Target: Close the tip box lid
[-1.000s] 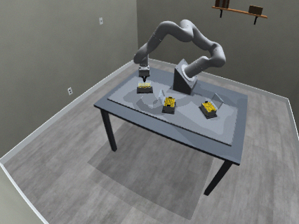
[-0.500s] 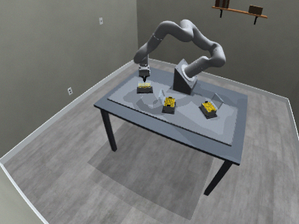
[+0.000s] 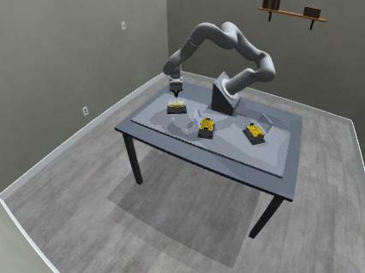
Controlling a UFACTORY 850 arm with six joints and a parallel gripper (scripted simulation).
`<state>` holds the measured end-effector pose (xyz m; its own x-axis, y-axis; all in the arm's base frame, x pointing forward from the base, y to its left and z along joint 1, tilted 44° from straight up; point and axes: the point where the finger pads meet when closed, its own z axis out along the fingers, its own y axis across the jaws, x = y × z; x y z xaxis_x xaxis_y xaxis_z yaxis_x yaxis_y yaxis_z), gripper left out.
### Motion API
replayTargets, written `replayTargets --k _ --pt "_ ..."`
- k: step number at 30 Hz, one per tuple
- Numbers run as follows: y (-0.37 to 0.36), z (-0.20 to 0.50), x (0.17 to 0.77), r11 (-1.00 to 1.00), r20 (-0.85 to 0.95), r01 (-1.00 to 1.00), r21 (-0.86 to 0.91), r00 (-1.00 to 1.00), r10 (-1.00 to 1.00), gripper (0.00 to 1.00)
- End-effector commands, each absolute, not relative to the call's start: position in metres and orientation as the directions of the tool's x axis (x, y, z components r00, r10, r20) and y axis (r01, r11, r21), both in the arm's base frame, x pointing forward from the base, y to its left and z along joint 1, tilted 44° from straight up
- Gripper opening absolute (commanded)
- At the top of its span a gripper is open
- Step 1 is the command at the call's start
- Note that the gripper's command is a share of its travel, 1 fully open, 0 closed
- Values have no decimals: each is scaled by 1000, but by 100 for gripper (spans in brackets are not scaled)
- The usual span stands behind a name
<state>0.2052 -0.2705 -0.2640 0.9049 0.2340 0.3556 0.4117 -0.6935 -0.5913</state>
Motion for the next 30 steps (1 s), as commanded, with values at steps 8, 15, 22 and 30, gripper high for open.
replayTargets --k 8,15,22,30 --pt "-282 -253 204 -695 356 412 -590 905 234 0" --pt "-290 -245 203 -695 356 412 -590 905 234 0" --pt "-290 -245 203 -695 356 412 -590 905 234 0" --pt "-290 -245 203 -695 356 412 -590 905 234 0"
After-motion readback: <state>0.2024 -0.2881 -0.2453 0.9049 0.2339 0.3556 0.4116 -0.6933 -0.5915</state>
